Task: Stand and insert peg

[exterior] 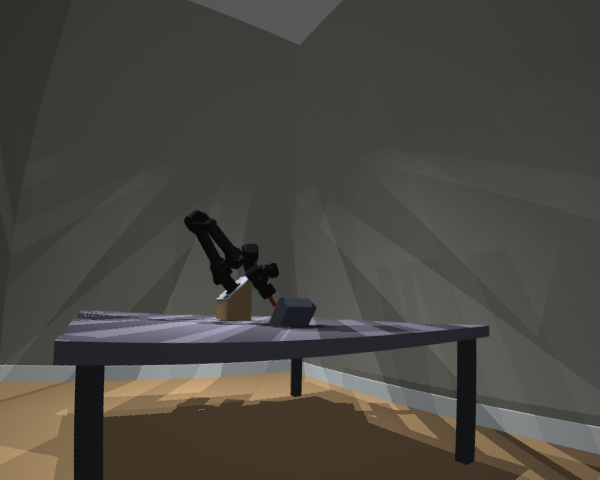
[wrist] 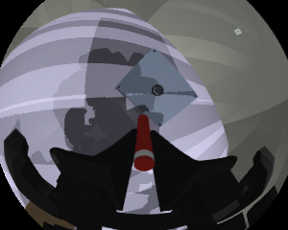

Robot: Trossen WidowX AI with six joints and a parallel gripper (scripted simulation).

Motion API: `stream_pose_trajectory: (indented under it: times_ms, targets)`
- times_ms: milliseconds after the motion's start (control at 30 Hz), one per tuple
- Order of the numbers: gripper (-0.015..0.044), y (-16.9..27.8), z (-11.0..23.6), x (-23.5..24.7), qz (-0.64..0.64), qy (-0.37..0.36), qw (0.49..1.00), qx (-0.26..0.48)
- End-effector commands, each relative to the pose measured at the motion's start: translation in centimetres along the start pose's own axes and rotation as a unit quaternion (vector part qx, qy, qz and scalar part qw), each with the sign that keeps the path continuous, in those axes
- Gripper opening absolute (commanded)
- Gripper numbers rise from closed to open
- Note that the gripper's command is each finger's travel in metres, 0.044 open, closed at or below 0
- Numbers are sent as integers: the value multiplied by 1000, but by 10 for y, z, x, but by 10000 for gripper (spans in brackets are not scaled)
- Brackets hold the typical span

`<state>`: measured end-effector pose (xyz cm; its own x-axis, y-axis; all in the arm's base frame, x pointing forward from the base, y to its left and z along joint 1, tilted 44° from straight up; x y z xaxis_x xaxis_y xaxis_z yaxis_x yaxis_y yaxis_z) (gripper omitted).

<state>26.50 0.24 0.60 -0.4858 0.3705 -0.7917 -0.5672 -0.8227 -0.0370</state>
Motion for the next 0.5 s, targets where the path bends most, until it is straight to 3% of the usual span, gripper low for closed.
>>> stream_pose_trajectory:
  times_ms: [0, 467]
  targets:
    - [0, -2, -3, 0, 5, 2, 1000, -6]
    - [0, -7, -13, -2, 16, 15, 1000, -23]
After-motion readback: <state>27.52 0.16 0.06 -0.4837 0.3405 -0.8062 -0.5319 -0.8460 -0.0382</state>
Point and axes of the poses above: the point midway between the two fingers, 35 mm back from their tips, its own z axis back along the fingers, its own x axis across the jaws, y = z × x, the point moved 6 cm from there along z, back along the fingers, and after that the axes turned 8 degrees about -z, right-handed, at the moved point
